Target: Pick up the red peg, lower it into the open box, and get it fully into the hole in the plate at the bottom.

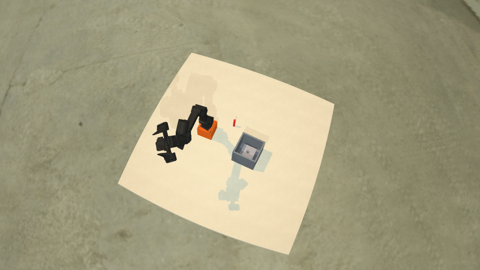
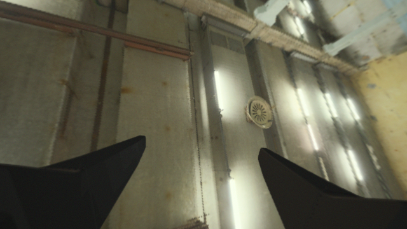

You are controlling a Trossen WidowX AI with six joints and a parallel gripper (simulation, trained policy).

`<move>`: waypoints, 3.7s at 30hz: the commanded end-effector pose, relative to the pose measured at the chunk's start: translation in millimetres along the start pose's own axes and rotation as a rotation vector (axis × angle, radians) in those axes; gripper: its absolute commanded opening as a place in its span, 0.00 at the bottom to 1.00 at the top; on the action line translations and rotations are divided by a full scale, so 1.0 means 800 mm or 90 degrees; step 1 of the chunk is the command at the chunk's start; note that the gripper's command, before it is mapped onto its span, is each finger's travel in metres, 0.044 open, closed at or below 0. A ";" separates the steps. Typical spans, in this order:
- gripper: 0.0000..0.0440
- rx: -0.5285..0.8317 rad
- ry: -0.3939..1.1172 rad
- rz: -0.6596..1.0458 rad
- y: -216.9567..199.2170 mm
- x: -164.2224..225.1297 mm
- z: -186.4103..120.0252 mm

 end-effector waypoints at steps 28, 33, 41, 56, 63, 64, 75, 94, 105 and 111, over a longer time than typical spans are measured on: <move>1.00 0.281 -0.122 0.357 -0.107 0.177 -0.150; 1.00 0.334 -0.147 0.409 -0.113 0.202 -0.181; 1.00 0.424 -0.191 0.484 -0.117 0.239 -0.233; 1.00 0.614 -0.280 0.584 -0.110 0.294 -0.339; 1.00 0.716 -0.316 0.601 -0.100 0.313 -0.393; 1.00 0.731 -0.320 0.601 -0.098 0.315 -0.401; 0.99 0.909 -0.340 0.572 -0.070 0.334 -0.487; 0.96 1.247 -0.261 0.384 -0.005 0.327 -0.634; 0.93 1.427 -0.151 0.227 0.037 0.302 -0.707; 0.92 1.511 -0.077 0.135 0.059 0.283 -0.740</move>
Point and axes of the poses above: the point midway between the two fingers, 35 mm back from their tips, its own z axis out along the fingers, its own y axis across the jaws, x = y × z, the point moved 5 cm from there along -z, back along the fingers, and after that the axes turned 15 degrees about z, right-handed, at the moved point
